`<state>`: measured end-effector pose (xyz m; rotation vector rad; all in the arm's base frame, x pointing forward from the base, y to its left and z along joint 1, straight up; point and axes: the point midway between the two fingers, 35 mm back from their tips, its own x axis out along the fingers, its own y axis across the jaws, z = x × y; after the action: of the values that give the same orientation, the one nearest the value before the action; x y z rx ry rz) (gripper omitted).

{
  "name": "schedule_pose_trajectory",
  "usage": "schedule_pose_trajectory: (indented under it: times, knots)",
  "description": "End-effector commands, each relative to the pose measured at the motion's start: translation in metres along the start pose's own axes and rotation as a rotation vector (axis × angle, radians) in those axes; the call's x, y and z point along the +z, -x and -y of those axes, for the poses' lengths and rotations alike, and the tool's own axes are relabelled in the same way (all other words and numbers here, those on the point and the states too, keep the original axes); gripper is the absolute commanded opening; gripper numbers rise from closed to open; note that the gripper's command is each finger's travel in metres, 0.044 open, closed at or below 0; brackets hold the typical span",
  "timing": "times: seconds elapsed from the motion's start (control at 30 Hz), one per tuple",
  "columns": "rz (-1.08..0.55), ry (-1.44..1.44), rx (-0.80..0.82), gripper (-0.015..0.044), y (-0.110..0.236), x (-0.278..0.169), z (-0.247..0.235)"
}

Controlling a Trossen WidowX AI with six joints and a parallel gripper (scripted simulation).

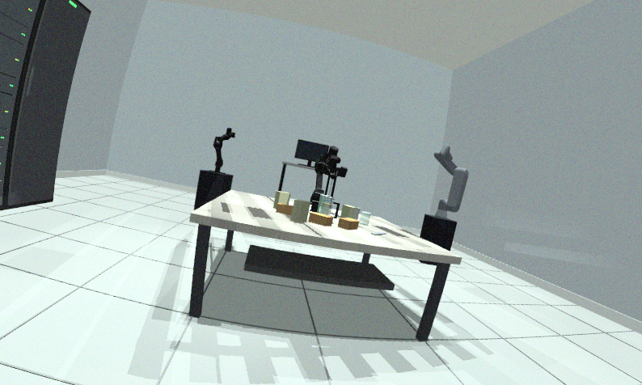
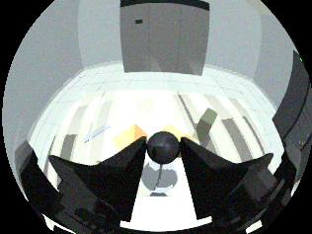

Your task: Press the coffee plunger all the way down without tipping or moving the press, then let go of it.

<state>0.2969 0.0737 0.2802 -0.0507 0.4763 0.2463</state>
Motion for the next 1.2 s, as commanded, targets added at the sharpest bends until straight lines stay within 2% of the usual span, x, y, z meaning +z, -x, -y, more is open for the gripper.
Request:
schedule_pose_trajectory:
  times: [0.0,1.17]
  knots:
    - [-0.032,0.002,-0.002,0.0125,-0.009,-0.016,0.000]
    - [-0.031,0.002,-0.002,0.0125,-0.041,-0.063,0.000]
